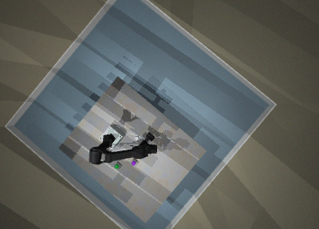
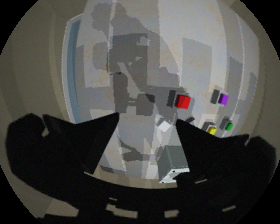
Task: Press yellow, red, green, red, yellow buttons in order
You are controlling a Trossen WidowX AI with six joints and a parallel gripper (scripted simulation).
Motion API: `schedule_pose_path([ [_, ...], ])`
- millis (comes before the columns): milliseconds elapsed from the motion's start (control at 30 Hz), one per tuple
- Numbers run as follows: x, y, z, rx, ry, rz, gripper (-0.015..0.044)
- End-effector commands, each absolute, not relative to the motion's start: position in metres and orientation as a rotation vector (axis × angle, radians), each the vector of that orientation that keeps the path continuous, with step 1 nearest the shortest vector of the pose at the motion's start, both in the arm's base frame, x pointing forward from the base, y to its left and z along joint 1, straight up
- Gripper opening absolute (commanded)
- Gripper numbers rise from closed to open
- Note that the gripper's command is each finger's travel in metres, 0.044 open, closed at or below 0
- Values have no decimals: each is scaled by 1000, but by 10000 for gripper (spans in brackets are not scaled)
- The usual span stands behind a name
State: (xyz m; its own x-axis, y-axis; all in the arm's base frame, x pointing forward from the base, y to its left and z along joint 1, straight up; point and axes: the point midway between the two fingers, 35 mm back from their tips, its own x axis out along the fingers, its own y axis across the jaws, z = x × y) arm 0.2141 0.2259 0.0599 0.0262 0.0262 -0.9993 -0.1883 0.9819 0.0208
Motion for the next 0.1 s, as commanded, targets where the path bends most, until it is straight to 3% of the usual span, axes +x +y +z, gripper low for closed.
schedule_pose_path([
  [0, 205, 241, 63, -116, 1543, 154, 400],
  [67, 205, 241, 63, -116, 1543, 154, 400],
])
